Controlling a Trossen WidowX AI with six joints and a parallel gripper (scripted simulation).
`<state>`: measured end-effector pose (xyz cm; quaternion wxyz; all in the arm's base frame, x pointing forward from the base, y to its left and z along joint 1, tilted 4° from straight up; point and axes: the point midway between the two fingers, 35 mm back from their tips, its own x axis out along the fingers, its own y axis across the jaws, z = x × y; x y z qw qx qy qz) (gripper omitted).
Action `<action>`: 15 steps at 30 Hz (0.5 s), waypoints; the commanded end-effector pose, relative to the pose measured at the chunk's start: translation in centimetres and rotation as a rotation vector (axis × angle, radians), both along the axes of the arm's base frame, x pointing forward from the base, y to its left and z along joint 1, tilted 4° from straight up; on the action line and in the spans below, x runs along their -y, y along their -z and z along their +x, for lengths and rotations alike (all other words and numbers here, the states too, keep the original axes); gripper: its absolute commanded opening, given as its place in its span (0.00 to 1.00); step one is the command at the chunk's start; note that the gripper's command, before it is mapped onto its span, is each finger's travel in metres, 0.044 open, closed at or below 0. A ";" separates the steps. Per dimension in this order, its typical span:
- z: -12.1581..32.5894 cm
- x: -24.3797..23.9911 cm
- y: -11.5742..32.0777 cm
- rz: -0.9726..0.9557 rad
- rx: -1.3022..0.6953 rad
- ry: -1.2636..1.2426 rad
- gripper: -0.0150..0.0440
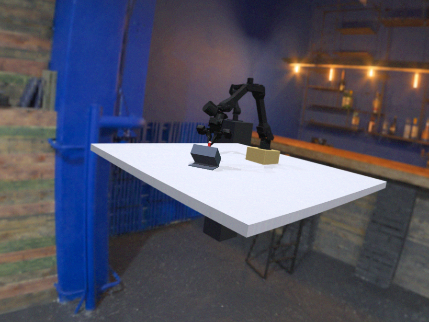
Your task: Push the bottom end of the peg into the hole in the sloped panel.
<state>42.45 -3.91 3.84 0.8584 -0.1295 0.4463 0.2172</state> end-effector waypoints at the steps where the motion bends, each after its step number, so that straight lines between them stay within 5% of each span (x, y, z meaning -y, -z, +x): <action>1: 0.0 0.0 0.0 0.000 0.000 0.000 0.25; 8: 0.0 0.0 0.0 0.000 0.000 0.000 0.25; 15: 0.0 0.0 0.0 0.000 0.000 0.000 0.57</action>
